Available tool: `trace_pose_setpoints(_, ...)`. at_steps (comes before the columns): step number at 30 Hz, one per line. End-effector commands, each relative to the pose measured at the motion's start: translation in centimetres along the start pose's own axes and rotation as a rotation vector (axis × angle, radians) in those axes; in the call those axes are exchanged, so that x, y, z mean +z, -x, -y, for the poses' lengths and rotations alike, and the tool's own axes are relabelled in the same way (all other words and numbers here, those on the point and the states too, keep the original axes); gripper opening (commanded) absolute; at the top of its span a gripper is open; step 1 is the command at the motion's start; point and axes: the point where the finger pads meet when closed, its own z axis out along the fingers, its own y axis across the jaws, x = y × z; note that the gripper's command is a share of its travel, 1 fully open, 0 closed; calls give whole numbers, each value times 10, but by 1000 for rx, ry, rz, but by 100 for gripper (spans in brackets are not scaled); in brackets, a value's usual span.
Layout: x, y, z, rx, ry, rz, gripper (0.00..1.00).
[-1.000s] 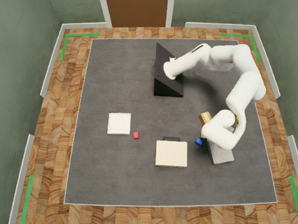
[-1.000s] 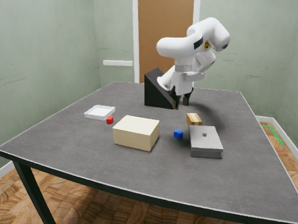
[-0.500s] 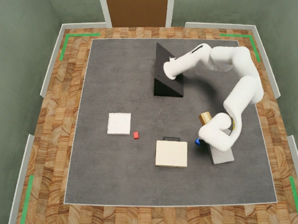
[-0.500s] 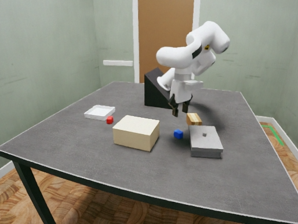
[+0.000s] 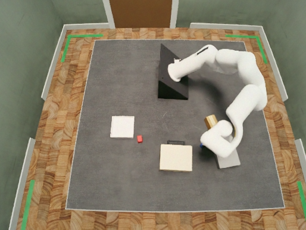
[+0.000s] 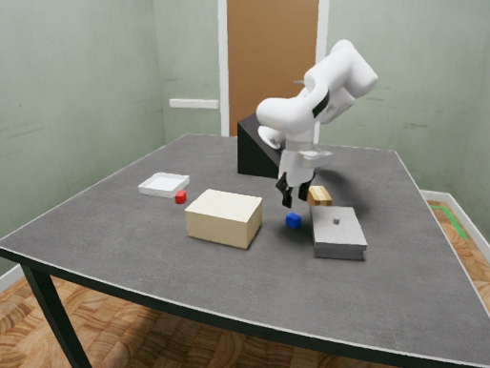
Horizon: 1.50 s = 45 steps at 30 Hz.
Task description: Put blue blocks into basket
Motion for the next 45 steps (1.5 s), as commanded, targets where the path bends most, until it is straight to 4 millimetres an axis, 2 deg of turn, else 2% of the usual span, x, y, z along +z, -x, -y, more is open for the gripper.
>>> trace_pose_setpoints(1,8,-1,-1,-1,3,-3,67)
trace_pose_setpoints(13,28,-2,-1,-1,3,-3,67)
trace_pose_setpoints(45,29,-2,-2,-1,3,-3,67)
